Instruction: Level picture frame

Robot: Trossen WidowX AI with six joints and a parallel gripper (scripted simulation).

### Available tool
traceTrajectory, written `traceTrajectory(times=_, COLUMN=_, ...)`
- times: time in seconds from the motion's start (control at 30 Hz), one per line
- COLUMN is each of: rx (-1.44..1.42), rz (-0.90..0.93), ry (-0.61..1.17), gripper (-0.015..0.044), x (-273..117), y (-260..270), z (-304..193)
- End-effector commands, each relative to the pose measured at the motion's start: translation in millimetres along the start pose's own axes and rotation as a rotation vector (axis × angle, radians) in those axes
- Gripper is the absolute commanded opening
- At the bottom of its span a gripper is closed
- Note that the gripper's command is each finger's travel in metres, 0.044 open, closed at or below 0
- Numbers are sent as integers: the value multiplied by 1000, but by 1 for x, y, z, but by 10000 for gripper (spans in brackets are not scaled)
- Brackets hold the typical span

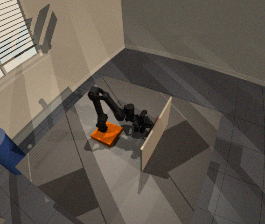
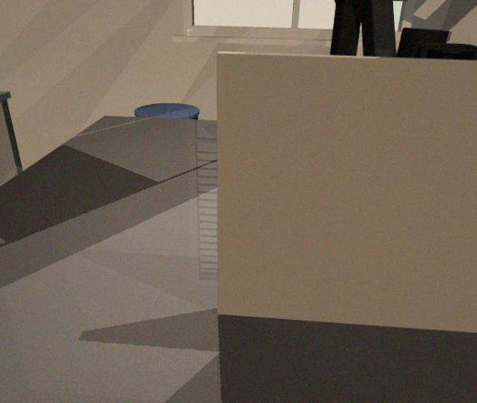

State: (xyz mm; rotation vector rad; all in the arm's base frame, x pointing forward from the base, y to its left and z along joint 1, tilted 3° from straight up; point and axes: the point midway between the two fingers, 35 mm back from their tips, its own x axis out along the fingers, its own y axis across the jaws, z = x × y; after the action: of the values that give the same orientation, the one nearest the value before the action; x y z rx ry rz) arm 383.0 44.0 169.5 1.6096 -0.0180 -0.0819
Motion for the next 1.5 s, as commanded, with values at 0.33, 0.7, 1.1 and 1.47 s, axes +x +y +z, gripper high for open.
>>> traceTrajectory(times=0.33, rx=12, rz=0, ry=0, gripper=260, x=-6, y=1, z=-1)
traceTrajectory(times=0.7, rx=150, rz=6, ry=-3, gripper=260, x=-99, y=-4, z=-1)
traceTrajectory(times=1.1, rx=187, rz=0, ry=-1, gripper=260, x=-126, y=18, z=-11)
traceTrajectory(times=1.47, rx=269, rz=-1, ry=-4, gripper=260, x=-188, y=34, z=9)
